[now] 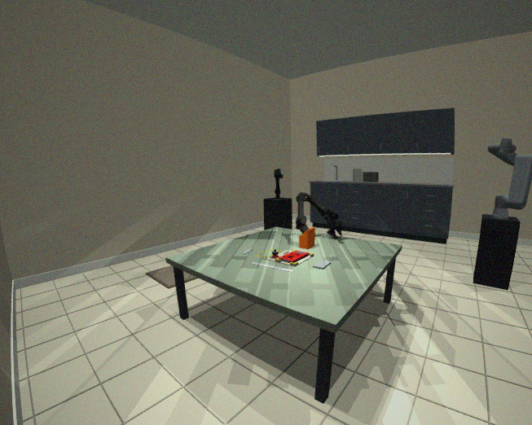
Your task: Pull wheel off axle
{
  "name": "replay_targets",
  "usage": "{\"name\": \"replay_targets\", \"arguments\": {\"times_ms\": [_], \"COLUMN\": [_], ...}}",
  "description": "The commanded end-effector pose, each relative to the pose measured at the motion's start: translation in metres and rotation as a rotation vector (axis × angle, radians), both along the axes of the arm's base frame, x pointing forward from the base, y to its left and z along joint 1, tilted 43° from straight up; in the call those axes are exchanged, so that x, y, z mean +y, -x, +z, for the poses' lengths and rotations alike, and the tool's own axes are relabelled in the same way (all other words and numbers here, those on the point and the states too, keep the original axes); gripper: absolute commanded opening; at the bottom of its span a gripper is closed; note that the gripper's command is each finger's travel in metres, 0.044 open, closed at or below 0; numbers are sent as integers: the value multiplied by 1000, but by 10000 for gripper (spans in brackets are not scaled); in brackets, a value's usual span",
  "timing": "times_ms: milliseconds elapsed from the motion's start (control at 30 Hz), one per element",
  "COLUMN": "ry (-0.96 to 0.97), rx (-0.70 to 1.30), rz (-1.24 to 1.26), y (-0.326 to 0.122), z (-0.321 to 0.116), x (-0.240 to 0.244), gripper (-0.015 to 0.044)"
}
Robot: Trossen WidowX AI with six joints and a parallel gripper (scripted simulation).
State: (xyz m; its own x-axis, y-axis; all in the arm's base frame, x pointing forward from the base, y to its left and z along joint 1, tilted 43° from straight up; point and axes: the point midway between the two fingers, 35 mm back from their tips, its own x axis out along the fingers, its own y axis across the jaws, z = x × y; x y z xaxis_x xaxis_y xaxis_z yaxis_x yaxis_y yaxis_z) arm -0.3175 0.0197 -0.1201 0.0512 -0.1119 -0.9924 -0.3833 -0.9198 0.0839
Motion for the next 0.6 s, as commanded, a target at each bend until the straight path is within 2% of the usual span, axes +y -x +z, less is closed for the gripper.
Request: {"name": "replay_targets", "arguments": {"times_ms": [0,100,567], "ry": [-1,-18,-149], "rx": [-2,-35,-72], "rz": [-6,-85,-630], "y": [-1,-10,-47], "z": [0,2,22], "x": [1,12,136], "gripper": [374,300,300]}}
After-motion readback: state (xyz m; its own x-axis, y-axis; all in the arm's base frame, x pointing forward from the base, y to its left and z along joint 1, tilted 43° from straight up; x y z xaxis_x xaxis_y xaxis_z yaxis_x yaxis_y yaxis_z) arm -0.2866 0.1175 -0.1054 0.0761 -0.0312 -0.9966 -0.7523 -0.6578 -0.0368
